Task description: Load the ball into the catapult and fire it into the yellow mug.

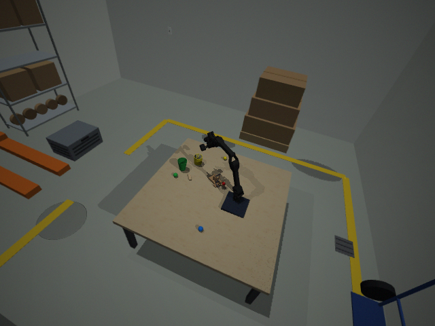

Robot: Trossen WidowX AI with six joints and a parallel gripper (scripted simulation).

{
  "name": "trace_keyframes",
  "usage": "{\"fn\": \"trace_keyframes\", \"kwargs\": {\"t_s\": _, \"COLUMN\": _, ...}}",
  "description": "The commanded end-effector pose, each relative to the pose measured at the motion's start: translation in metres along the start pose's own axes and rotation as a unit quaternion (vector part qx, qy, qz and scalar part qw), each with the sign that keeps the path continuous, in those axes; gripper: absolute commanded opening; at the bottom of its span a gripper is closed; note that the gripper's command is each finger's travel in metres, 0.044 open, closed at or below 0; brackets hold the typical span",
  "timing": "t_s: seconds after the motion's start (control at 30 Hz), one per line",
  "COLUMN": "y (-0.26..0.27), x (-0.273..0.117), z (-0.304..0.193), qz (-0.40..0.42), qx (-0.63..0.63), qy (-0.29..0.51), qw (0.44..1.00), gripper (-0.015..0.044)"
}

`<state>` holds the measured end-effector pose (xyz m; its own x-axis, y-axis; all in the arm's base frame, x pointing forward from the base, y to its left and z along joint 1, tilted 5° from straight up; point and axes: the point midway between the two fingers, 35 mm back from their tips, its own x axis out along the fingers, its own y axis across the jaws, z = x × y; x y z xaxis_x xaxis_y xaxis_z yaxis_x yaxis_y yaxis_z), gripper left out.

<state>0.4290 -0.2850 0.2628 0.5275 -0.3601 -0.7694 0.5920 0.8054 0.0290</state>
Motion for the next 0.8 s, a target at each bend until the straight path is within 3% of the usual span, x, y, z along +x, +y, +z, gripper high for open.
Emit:
{"fn": "trace_keyframes", "kwargs": {"t_s": 0.0, "y": 0.0003, "x": 0.0004, "z": 0.0007, "qz": 0.001, "qx": 0.002, "qy": -0.001, "qw": 1.000, "gripper": 0.0440}}
{"fn": "trace_keyframes", "kwargs": {"t_s": 0.17, "y": 0.0003, "x": 0.0004, "z": 0.0007, "qz": 0.001, "qx": 0.002, "qy": -0.001, "qw": 1.000, "gripper": 0.0440}}
{"fn": "trace_keyframes", "kwargs": {"t_s": 0.7, "y": 0.0003, "x": 0.0004, "z": 0.0007, "qz": 0.001, "qx": 0.002, "qy": -0.001, "qw": 1.000, "gripper": 0.0020}}
{"fn": "trace_keyframes", "kwargs": {"t_s": 0.77, "y": 0.0003, "x": 0.0004, "z": 0.0007, "qz": 0.001, "qx": 0.002, "qy": -0.001, "qw": 1.000, "gripper": 0.0000}}
